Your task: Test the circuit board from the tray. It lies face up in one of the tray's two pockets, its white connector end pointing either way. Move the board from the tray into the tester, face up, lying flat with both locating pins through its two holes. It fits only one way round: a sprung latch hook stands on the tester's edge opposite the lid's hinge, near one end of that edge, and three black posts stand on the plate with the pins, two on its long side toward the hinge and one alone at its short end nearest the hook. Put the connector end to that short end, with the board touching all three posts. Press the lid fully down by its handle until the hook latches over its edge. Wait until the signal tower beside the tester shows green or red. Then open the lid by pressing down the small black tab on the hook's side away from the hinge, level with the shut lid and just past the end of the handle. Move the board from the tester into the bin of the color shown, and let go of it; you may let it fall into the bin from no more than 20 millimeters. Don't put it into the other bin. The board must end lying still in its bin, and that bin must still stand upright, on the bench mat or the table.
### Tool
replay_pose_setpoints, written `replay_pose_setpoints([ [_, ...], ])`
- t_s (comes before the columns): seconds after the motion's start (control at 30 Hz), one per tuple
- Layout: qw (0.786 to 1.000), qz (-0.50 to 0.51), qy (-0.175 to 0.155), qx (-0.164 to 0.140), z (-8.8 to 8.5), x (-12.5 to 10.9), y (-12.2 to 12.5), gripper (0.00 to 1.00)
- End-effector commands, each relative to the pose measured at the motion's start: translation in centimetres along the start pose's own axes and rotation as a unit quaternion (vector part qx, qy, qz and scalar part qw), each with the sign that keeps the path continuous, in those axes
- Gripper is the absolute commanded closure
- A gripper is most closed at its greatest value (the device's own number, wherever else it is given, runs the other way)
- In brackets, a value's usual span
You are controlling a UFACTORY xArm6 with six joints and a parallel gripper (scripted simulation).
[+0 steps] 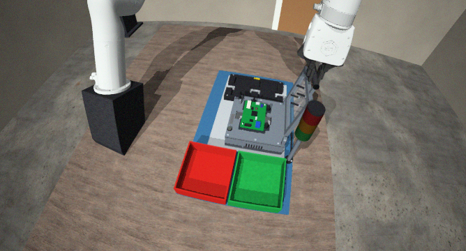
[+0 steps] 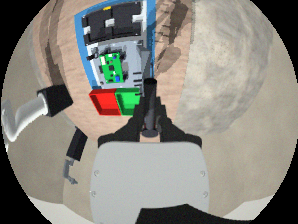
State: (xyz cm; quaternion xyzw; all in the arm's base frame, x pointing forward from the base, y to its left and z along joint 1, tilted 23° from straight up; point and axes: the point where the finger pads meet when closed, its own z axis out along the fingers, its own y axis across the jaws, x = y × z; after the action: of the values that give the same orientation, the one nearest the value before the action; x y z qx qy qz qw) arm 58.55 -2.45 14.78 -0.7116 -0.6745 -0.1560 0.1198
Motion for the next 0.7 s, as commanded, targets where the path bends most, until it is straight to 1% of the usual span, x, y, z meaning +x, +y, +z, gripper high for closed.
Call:
replay_pose_setpoints([
  [0.0, 1.000, 0.000, 0.000, -0.002, -0.3, 0.0, -0.4, 1.00],
  [0.33, 1.000, 0.000, 0.000, -0.002, -0.4, 0.0, -1.6, 1.00],
  [0.67, 1.000, 0.000, 0.000, -0.002, -0.5, 0.0, -3.6, 1.00],
])
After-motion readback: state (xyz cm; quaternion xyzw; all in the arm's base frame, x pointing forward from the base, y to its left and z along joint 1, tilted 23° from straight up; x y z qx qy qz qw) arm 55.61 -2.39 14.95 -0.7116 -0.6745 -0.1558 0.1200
